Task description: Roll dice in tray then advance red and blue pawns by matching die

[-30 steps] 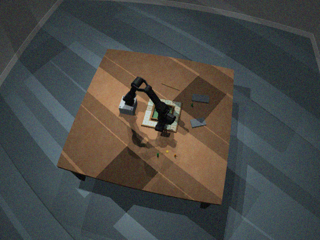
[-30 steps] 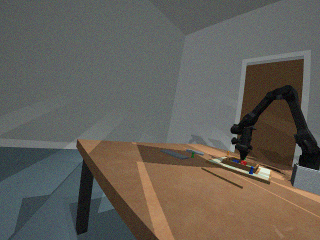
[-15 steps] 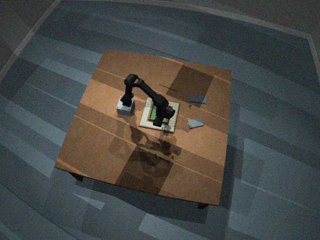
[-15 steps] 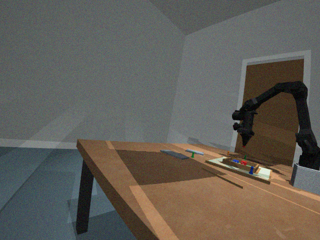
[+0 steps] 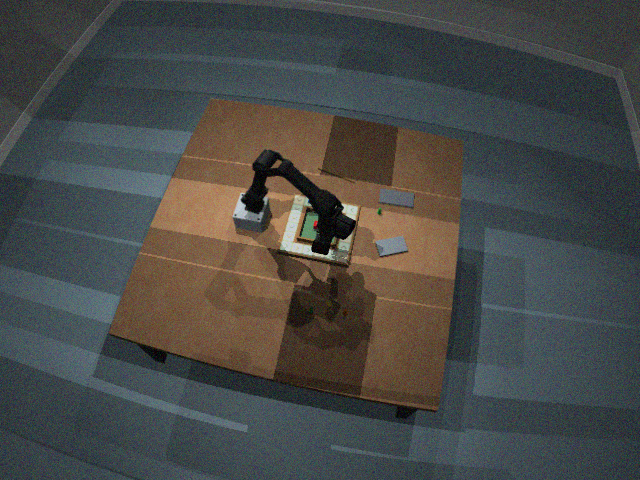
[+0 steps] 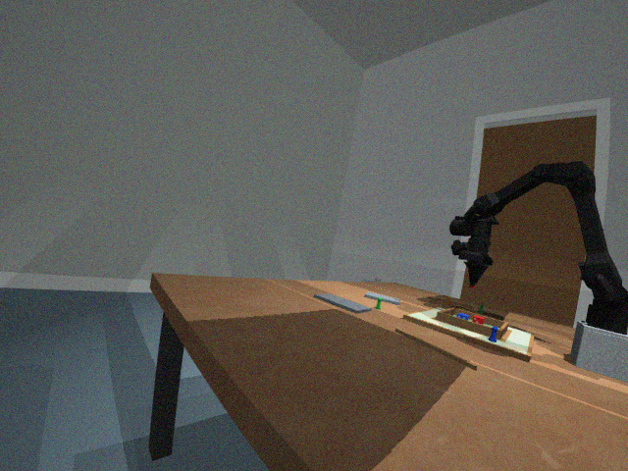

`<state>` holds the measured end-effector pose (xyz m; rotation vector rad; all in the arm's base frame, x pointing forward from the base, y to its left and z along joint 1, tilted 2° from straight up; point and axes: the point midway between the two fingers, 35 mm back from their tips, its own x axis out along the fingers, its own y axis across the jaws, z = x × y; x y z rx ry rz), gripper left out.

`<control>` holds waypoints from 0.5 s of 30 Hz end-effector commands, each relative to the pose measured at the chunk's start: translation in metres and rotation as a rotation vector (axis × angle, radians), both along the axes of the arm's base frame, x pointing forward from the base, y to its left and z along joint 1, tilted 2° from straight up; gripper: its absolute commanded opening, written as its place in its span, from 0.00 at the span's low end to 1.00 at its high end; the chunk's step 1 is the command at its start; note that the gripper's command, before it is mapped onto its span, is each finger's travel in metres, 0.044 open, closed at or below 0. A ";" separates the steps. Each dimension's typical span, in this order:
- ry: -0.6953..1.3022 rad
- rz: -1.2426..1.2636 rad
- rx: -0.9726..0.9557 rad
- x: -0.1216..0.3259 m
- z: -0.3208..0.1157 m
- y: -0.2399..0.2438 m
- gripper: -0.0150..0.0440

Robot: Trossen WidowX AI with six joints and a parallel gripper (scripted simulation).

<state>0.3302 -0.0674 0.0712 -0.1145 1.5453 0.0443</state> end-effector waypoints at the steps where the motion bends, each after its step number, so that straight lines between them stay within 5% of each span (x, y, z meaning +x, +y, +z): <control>1: -0.001 -0.002 0.003 0.011 -0.018 0.002 0.25; 15: -0.002 -0.002 0.004 0.025 -0.068 0.003 0.25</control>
